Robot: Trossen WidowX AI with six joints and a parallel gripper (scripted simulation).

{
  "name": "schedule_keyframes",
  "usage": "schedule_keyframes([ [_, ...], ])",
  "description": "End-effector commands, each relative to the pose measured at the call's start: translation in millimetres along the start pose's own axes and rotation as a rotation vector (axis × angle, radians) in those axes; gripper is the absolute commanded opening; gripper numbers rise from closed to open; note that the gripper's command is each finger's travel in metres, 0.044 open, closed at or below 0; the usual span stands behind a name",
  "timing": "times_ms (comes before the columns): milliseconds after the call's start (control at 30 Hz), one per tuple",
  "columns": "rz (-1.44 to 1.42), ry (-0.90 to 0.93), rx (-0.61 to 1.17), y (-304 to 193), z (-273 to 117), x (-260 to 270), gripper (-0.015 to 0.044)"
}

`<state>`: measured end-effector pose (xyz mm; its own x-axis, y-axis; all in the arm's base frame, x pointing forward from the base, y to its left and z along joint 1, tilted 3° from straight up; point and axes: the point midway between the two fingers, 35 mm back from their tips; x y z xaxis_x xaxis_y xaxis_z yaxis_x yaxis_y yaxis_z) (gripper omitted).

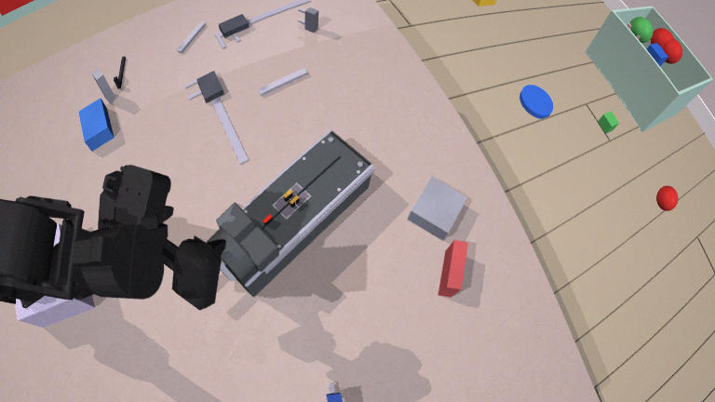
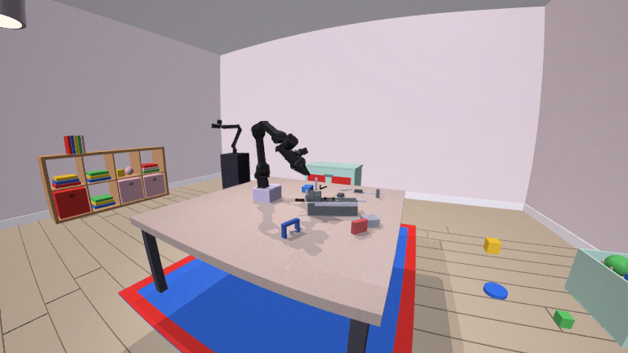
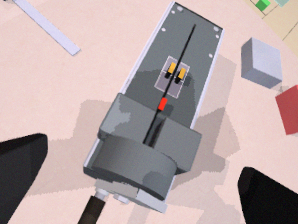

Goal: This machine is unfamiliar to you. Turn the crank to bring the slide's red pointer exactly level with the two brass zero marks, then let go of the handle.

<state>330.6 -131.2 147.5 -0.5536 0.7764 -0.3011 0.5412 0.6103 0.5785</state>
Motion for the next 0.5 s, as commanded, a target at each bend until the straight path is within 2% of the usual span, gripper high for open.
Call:
schedule_keyframes([
  [0,-0.139,0.018,0.027,7.3,4.9,-7.9,0.044],
  [467,-0.781,0.149,0.135,34.7,28.1,-32.7,0.044],
])
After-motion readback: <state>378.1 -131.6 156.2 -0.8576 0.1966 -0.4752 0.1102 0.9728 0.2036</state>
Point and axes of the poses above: the point midway between the two fingers, 35 mm back from their tips, its own z axis out along the fingers, its own x axis across the jaws, y = z × x, and after that the axes turned 8 degrees about -z, right-handed
